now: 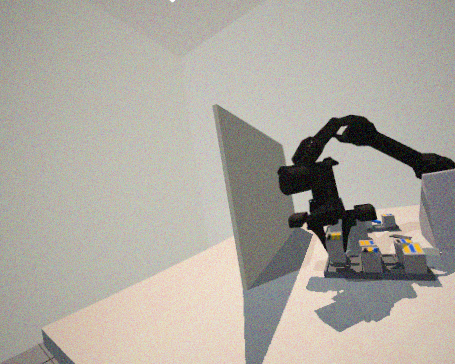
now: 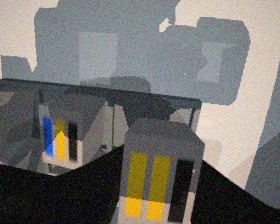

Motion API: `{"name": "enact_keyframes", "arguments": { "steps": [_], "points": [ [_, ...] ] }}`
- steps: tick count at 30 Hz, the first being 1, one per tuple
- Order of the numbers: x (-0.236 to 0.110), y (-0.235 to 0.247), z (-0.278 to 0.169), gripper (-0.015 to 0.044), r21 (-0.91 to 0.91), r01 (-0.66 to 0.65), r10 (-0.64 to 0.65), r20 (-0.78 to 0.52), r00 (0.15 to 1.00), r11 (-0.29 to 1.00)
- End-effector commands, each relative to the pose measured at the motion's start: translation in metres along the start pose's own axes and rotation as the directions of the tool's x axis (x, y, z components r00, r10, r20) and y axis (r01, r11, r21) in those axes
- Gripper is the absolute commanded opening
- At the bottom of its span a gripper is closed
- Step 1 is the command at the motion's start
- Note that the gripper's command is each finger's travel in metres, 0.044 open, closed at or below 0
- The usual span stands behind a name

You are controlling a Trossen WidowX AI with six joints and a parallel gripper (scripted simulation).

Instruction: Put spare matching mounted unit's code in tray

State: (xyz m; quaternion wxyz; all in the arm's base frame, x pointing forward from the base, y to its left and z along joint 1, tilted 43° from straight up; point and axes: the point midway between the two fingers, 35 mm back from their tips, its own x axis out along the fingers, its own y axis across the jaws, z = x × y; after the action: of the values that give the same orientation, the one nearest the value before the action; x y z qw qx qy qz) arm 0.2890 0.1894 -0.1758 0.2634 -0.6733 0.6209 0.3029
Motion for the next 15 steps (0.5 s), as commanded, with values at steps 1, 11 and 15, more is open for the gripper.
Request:
{"name": "enact_keyframes", "arguments": {
  "steps": [1,11,15],
  "points": [
    [-0.041,-0.001,0.002,0.0,0.006,0.02,-0.02,0.02,1.0,1.0],
    [-0.045,-0.002,0.002,0.0,0.003,0.024,-0.024,0.015,1.0,1.0],
    [-0.059,-0.004,0.004,0.0,0.003,0.024,-0.024,0.017,1.0,1.0]
  ]
}}
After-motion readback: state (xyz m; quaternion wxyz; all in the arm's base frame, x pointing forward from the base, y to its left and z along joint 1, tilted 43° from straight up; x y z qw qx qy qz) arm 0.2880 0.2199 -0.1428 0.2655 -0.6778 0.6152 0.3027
